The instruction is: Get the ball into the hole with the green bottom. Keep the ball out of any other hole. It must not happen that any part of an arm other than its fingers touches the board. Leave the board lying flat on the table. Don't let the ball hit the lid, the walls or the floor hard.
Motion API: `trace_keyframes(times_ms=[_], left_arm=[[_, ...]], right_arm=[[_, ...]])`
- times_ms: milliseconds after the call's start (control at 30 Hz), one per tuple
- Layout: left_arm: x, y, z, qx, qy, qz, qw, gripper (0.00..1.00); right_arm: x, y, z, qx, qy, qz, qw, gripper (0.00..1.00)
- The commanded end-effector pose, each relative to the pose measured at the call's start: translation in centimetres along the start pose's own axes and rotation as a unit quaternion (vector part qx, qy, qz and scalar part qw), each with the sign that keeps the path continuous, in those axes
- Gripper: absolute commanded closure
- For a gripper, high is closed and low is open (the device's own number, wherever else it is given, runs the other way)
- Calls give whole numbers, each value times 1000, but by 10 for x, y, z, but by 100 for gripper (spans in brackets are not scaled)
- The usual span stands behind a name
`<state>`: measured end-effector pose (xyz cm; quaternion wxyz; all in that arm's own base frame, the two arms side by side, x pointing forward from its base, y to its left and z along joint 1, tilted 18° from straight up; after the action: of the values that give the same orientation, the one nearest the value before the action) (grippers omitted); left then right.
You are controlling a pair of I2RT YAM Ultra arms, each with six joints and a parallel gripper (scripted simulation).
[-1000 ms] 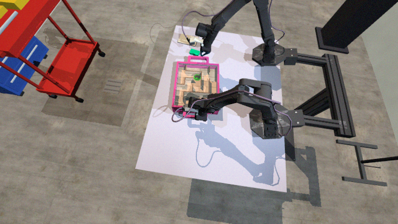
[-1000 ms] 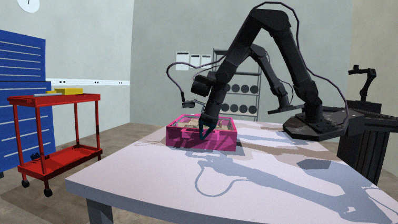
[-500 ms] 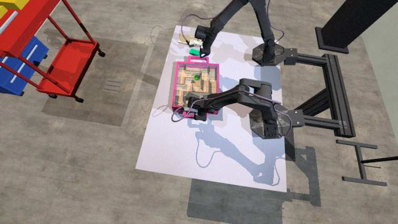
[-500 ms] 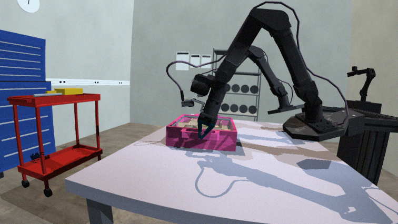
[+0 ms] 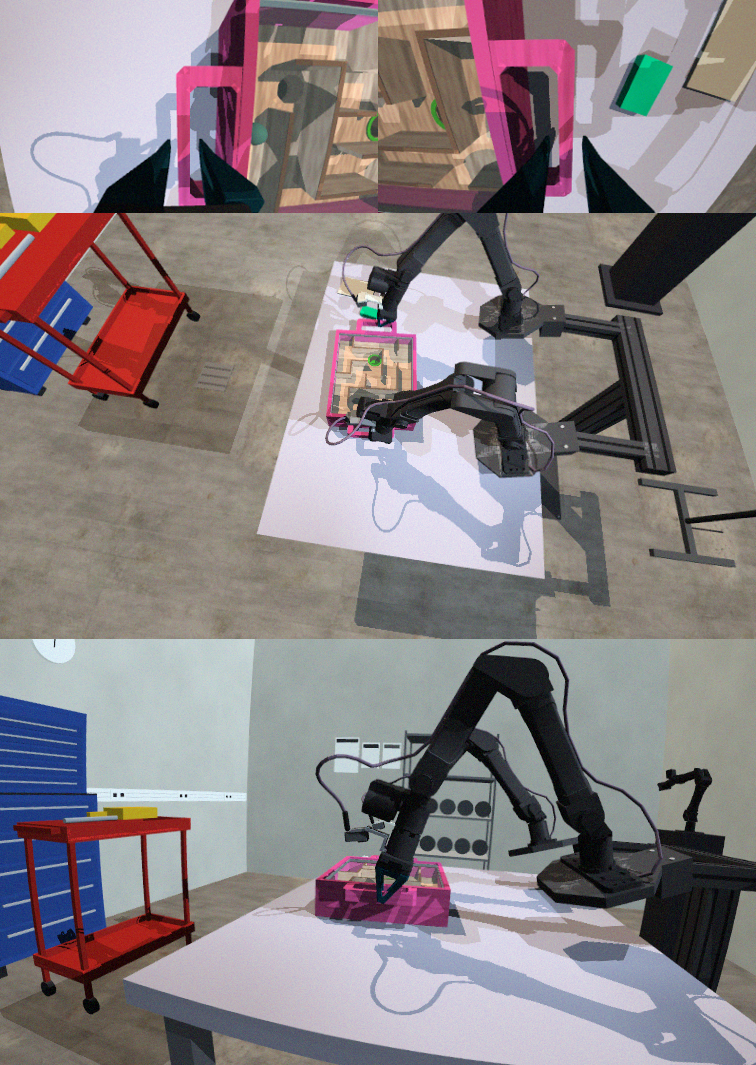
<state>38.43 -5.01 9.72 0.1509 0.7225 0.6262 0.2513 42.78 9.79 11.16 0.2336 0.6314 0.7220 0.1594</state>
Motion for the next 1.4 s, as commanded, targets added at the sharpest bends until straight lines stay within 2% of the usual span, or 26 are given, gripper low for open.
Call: trace_keyframes(times_ms=[0, 200, 233, 633, 667, 800, 1067, 1100, 1367], left_arm=[[2, 14, -6, -22, -2, -4, 1000, 66], [2, 14, -6, -22, -2, -4, 1000, 66], [2, 12, -6, -18, -3, -2, 1000, 100], [-8, -3, -5, 5, -12, 12, 1000, 100], [-4, -1, -3, 4, -10, 7, 1000, 100], [-8, -10, -4, 13, -13, 15, 1000, 100], [-9, -10, -4, 14, -14, 15, 1000, 100], [-9, -10, -3, 15, -14, 16, 1000, 100], [-10, -12, -3, 17, -15, 16, 1000, 100]], right_arm=[[0, 16, 2, -24, 5, 3, 1000, 66], [0, 14, 9, -21, 5, 3, 1000, 66], [3, 14, 8, -22, 7, 0, 1000, 66], [0, 20, -1, -36, 6, 4, 999, 66], [0, 10, 4, -19, 4, 0, 1000, 66], [-3, 18, -6, -31, 6, 4, 1000, 66], [0, 12, 0, -22, 6, 1, 1000, 66], [0, 12, 0, -22, 6, 1, 1000, 100], [0, 9, 2, -19, 4, 4, 1000, 100]])
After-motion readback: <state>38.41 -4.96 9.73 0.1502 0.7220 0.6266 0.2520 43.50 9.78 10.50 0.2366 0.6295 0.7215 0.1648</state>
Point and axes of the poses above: on each arm, the point where the finger pads meet when closed, its own z axis out along the fingers, its own x axis across the jaws, y = z × x, the point moved 8 cm from there along -z, back along the fingers, and after that the axes turned 4 degrees about z, right-handed, at the moved point
